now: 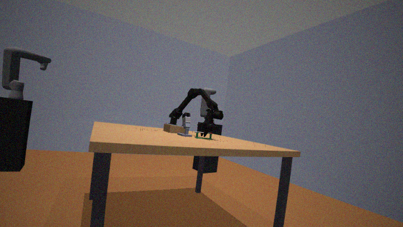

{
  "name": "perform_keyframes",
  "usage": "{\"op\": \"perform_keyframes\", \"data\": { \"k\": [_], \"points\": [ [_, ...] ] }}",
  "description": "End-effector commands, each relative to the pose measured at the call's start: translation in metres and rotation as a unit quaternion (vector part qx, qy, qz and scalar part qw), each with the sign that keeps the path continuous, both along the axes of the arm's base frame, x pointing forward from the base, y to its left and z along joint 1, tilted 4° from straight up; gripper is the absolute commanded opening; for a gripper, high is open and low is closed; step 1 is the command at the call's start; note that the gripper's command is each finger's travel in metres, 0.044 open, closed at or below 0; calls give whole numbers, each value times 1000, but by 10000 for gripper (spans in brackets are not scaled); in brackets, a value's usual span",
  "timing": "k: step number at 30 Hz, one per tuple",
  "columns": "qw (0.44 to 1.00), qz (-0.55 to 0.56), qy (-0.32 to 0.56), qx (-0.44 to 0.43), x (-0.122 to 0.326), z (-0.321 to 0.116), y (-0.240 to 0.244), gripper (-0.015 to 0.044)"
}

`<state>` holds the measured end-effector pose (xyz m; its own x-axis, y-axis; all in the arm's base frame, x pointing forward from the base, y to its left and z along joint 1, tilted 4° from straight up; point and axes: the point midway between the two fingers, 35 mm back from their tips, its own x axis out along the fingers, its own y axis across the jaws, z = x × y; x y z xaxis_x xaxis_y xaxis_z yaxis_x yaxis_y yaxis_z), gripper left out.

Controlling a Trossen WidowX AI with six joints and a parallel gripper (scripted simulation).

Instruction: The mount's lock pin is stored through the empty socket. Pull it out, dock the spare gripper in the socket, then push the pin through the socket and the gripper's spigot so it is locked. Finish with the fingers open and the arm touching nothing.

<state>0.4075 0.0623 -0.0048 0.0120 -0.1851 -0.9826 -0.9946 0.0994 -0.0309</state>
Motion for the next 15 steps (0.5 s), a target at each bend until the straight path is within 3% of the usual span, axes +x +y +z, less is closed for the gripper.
{"op": "perform_keyframes", "data": {
  "k": [1, 12, 15],
  "points": [
    [1000, -2, 4, 1, -1, -4, 0, 180],
    [1000, -2, 4, 1, -1, -4, 0, 180],
    [1000, -2, 4, 1, -1, -4, 0, 101]
  ]
}}
